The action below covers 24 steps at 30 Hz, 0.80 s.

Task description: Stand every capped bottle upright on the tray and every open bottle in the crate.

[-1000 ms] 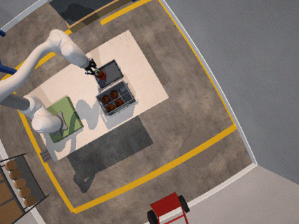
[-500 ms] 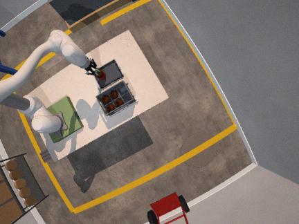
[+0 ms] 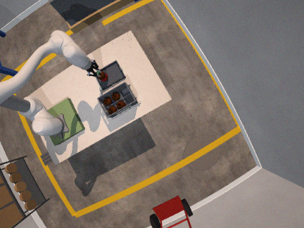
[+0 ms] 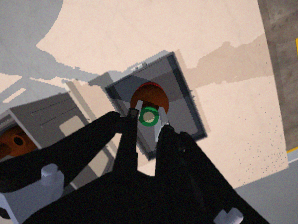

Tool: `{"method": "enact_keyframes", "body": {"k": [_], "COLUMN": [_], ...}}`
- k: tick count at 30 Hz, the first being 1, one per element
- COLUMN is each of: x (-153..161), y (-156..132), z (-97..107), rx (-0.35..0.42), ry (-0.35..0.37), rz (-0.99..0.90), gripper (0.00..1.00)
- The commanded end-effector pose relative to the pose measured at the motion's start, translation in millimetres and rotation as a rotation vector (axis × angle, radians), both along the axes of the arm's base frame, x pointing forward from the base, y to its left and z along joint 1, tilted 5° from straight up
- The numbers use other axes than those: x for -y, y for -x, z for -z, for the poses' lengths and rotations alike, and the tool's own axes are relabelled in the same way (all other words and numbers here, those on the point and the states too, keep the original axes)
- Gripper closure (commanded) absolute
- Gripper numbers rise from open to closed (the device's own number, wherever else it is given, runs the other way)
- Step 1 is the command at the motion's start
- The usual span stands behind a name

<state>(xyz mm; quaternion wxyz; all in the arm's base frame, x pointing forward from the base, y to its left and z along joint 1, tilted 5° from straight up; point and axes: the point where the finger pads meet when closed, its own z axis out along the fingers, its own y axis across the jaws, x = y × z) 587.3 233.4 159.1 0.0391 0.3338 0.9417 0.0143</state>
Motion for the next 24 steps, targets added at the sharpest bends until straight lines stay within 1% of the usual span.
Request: {"method": "enact_keyframes", "body": {"k": [1, 24], "x": [-0.6, 1.1], "y": [0.8, -1.3], "z": [-0.1, -0.4], "rx": [0.000, 0.000], "ry": [0.000, 0.000], "rz": [0.000, 0.000], "gripper": [1.00, 1.00]}}
